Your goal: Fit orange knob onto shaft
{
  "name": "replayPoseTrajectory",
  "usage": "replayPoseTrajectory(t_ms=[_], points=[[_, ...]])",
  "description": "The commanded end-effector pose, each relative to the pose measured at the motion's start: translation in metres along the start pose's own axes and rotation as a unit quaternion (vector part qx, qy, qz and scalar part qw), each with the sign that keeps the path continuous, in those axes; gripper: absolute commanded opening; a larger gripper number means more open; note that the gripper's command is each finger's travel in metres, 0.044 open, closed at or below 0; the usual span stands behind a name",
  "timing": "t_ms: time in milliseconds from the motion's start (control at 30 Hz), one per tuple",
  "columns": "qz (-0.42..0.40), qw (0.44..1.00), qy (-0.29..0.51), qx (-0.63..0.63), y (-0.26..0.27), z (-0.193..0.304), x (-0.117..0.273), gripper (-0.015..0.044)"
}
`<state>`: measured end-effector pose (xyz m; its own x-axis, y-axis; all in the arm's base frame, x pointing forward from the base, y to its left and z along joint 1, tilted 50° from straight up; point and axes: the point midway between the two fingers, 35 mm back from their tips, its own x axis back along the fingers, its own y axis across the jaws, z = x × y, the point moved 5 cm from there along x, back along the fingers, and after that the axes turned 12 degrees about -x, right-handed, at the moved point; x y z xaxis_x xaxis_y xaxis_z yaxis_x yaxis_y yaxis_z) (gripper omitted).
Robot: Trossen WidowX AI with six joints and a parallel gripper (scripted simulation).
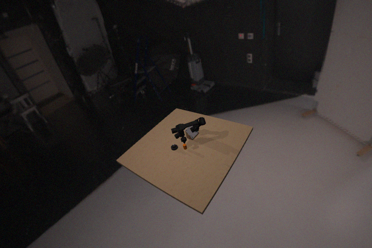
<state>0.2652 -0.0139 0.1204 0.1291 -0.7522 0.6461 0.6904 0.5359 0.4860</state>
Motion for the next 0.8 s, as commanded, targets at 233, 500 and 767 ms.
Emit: replayPoseTrajectory(t_ms=[233,500,767], points=[[0.003,0.907,-0.003,0.422,0.0,0.0,0.0,0.044],[0.003,0.907,-0.003,0.422,0.0,0.0,0.0,0.044],[0.003,0.907,-0.003,0.422,0.0,0.001,-0.033,0.044]])
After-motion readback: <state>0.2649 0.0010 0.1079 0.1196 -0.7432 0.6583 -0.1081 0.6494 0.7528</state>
